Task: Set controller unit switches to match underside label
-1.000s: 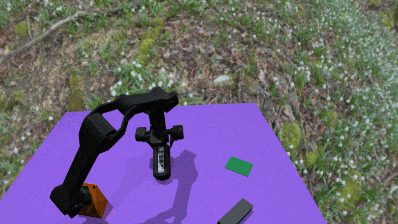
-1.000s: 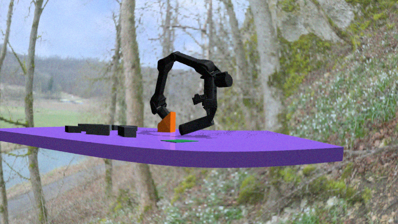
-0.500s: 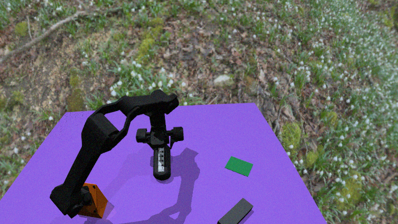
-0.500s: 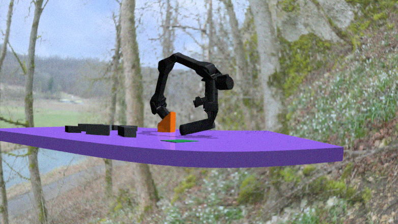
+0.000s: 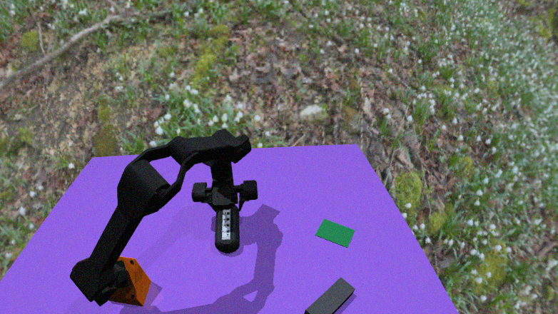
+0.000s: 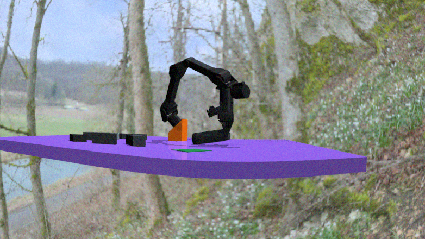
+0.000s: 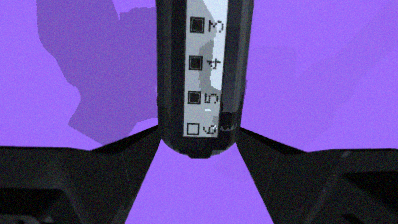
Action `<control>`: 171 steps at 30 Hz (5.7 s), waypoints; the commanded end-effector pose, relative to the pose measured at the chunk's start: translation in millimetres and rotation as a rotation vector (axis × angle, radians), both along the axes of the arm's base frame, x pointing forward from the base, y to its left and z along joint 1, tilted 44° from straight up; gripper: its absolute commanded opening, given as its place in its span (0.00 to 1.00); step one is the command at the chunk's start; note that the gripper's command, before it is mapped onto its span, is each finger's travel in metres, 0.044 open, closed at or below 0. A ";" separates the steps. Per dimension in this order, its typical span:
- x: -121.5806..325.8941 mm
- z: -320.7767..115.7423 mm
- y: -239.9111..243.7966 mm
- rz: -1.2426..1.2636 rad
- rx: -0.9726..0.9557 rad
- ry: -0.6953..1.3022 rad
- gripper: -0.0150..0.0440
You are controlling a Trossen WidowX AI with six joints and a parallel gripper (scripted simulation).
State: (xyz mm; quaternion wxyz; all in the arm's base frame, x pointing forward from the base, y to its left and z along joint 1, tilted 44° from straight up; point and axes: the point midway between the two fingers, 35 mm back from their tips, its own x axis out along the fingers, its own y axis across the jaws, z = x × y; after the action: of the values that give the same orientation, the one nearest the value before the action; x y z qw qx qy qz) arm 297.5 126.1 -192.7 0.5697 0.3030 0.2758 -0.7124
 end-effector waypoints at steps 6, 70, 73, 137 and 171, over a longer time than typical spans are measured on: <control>-2.4 -5.4 -8.1 0.007 -0.011 0.006 0.83; -3.3 55.8 -31.3 0.001 -0.005 0.003 1.00; -3.3 55.8 -31.3 0.001 -0.005 0.003 1.00; 31.8 79.9 -14.5 2.859 1.068 2.229 0.25; 36.5 87.2 -12.9 3.734 1.374 2.343 0.25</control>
State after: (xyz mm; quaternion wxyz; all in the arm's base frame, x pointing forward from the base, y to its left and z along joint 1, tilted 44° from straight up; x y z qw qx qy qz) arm 333.2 111.9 -105.2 0.1145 0.5173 -0.3906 -0.7528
